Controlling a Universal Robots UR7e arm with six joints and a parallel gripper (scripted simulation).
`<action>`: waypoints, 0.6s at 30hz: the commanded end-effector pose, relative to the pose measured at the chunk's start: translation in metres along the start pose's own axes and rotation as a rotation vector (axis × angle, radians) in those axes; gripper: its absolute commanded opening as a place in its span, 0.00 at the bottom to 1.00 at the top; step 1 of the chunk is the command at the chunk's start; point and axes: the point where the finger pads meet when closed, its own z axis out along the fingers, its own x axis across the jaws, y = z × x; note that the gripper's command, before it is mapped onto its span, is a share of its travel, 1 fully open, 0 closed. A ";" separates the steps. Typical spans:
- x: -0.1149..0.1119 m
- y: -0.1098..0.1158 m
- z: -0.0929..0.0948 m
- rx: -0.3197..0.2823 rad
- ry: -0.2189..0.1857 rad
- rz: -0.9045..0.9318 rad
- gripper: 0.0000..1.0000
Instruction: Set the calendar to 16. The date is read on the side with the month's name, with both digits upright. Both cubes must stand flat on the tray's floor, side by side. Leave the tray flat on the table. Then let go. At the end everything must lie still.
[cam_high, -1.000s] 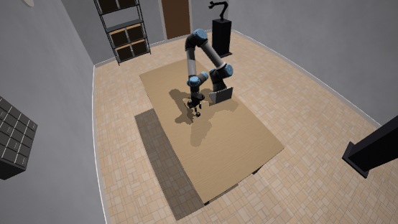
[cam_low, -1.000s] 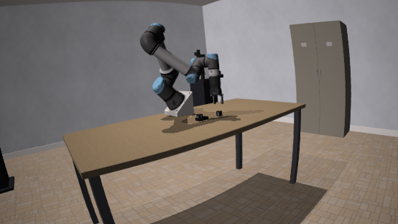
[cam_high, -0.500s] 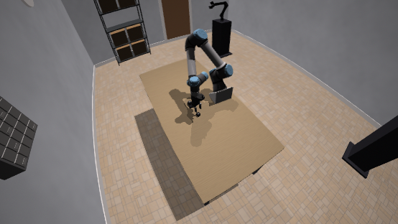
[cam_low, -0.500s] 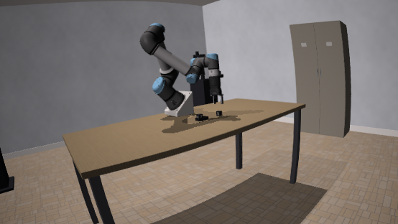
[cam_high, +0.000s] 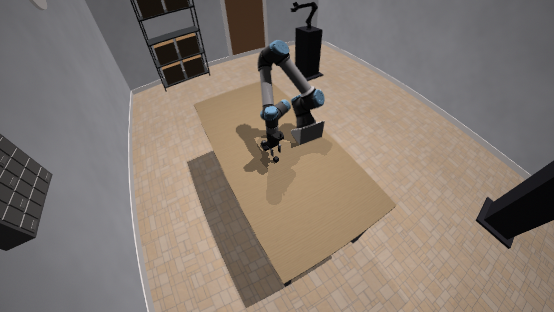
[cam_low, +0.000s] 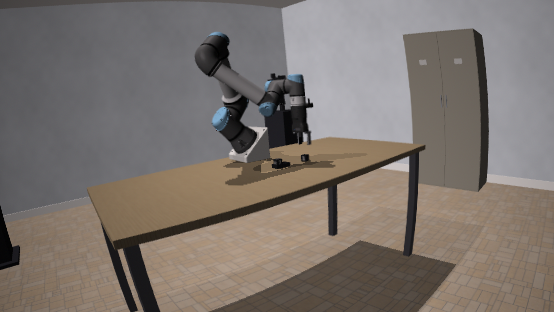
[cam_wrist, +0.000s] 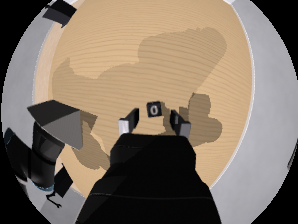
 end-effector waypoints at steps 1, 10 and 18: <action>0.001 -0.001 -0.001 0.000 0.001 0.105 1.00; 0.003 -0.003 -0.003 0.001 0.001 0.390 1.00; 0.003 -0.003 -0.004 0.001 0.001 0.562 1.00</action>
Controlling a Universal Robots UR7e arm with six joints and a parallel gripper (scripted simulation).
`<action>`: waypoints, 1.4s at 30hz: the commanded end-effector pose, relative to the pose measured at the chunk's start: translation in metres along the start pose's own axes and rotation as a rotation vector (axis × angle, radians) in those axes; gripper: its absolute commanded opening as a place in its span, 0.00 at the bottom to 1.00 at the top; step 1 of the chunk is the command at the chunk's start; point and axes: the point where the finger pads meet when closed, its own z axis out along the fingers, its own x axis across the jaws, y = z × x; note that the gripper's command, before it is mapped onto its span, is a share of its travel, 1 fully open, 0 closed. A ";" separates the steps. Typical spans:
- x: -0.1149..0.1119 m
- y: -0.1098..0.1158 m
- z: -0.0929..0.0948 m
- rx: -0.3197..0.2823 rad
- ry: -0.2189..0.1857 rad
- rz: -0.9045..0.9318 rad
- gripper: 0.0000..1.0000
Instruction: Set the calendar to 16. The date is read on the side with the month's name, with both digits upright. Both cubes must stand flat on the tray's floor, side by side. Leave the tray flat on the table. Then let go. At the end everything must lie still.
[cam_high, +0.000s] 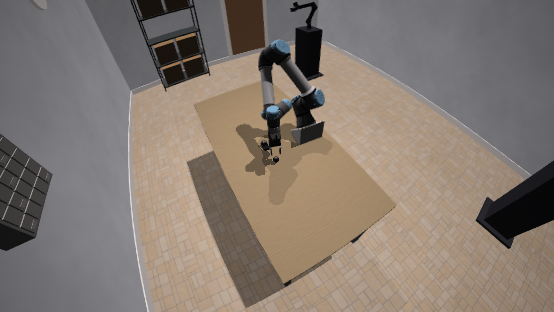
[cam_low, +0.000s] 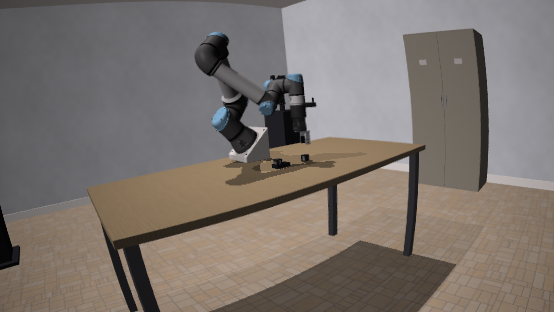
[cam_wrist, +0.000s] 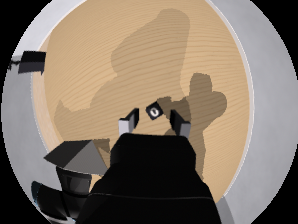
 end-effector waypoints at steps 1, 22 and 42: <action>0.001 0.000 -0.001 0.001 0.001 0.159 1.00; 0.001 0.004 -0.005 0.001 0.001 0.717 1.00; -0.001 0.008 -0.006 0.001 0.001 0.945 1.00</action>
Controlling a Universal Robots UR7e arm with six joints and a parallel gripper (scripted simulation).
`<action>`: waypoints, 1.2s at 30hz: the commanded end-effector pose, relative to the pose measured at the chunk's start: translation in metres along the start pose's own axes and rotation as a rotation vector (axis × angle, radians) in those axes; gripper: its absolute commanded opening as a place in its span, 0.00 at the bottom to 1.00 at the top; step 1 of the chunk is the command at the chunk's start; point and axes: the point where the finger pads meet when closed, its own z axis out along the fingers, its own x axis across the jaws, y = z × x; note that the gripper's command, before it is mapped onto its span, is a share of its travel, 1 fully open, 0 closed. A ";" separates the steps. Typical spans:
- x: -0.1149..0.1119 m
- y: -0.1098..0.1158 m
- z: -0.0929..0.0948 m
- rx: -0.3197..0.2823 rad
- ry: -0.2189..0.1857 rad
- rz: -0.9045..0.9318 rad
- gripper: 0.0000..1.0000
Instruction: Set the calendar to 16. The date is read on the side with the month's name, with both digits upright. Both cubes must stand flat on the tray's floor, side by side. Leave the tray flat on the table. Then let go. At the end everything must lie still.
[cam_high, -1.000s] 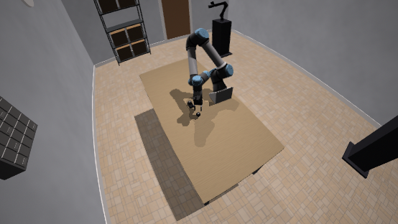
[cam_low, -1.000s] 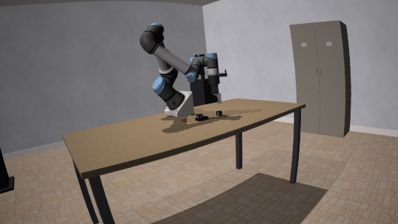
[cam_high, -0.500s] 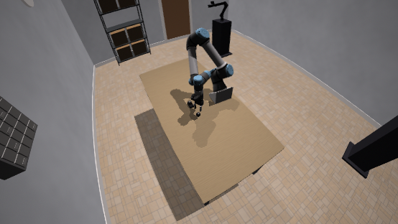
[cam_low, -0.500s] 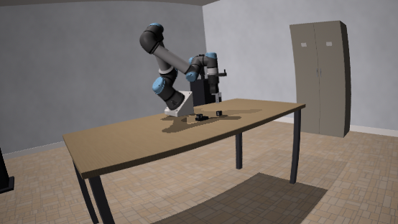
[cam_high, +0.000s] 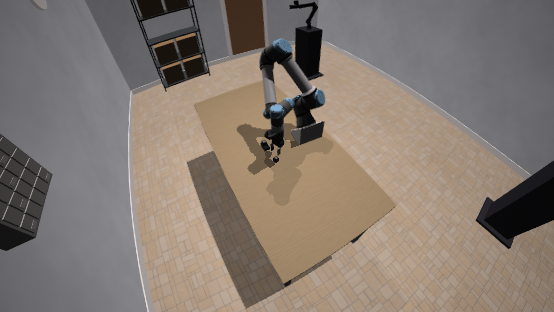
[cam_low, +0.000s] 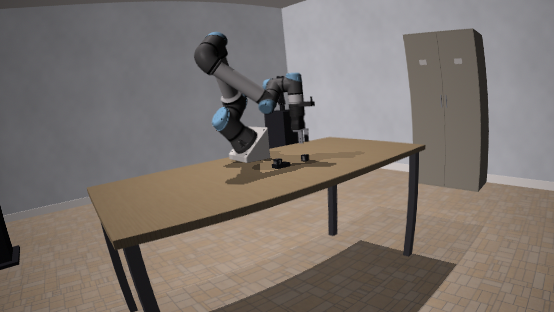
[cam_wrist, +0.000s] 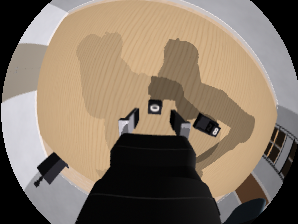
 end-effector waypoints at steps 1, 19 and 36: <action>0.000 0.000 0.000 0.001 0.000 0.019 1.00; 0.000 0.000 0.000 0.001 0.000 0.019 0.87; 0.000 0.000 0.000 0.001 0.000 0.019 0.87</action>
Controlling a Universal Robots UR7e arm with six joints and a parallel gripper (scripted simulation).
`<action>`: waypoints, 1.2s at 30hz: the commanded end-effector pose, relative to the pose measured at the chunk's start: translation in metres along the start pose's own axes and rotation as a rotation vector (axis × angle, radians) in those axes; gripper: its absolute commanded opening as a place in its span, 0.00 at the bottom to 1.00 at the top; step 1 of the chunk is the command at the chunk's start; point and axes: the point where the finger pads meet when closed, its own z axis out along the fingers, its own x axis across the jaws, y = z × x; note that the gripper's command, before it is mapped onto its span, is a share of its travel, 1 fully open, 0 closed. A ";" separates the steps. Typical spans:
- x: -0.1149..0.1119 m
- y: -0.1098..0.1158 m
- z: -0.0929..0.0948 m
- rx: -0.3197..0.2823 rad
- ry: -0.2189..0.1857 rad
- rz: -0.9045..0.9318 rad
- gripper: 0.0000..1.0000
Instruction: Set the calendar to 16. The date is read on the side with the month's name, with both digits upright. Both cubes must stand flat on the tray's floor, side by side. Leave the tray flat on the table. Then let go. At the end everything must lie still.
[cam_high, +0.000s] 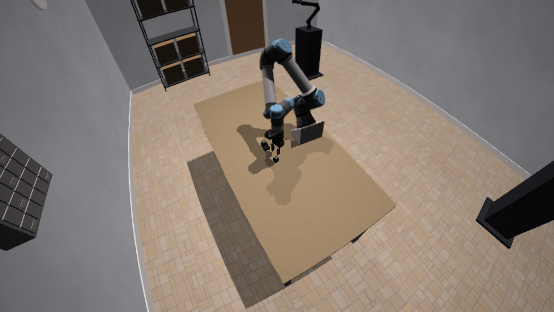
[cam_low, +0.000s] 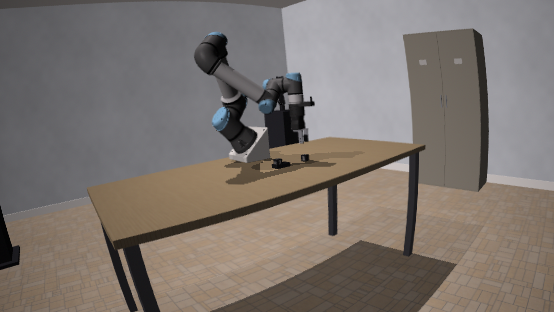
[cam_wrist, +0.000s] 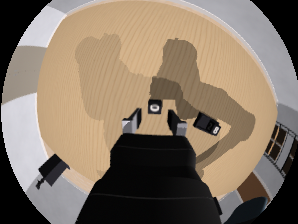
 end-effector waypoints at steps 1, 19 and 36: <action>0.000 0.000 0.000 0.001 0.000 0.000 0.87; 0.000 0.000 0.007 0.001 0.000 0.001 0.87; 0.000 0.000 0.029 0.001 0.000 0.001 0.87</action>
